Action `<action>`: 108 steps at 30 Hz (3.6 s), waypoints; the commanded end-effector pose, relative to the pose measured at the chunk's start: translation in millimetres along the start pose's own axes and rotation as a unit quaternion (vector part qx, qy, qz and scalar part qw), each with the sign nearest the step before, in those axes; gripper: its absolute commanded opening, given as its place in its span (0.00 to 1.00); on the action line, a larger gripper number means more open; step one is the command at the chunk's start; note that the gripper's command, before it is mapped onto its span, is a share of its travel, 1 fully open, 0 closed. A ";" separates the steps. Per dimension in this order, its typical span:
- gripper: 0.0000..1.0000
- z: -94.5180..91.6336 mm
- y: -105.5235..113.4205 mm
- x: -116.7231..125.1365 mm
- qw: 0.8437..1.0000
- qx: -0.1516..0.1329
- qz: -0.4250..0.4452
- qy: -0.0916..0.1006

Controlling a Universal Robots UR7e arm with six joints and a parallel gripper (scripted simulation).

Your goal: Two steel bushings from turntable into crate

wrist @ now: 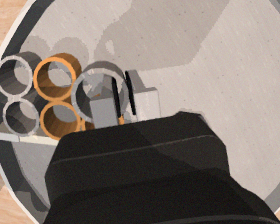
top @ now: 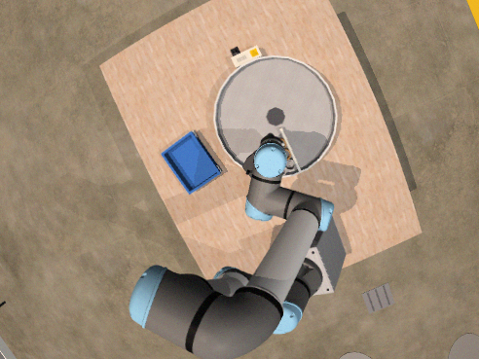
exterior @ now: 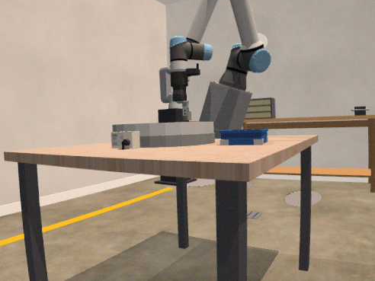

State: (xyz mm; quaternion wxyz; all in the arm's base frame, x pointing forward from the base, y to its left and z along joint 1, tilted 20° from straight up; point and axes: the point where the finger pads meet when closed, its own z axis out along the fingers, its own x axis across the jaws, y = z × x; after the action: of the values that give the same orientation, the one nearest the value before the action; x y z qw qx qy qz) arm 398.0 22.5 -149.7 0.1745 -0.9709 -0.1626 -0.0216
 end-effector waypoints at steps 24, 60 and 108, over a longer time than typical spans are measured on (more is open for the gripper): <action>0.00 -40.6 0.3 0.3 1.000 0.000 0.000 0.000; 0.00 -40.3 -93.2 34.1 1.000 0.000 0.000 0.001; 0.00 -41.0 -222.0 80.2 1.000 0.000 -0.001 0.001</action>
State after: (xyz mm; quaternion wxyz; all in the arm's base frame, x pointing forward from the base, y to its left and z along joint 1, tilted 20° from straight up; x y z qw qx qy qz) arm 401.7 201.2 -40.7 0.1753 -0.9706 -0.1633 -0.0219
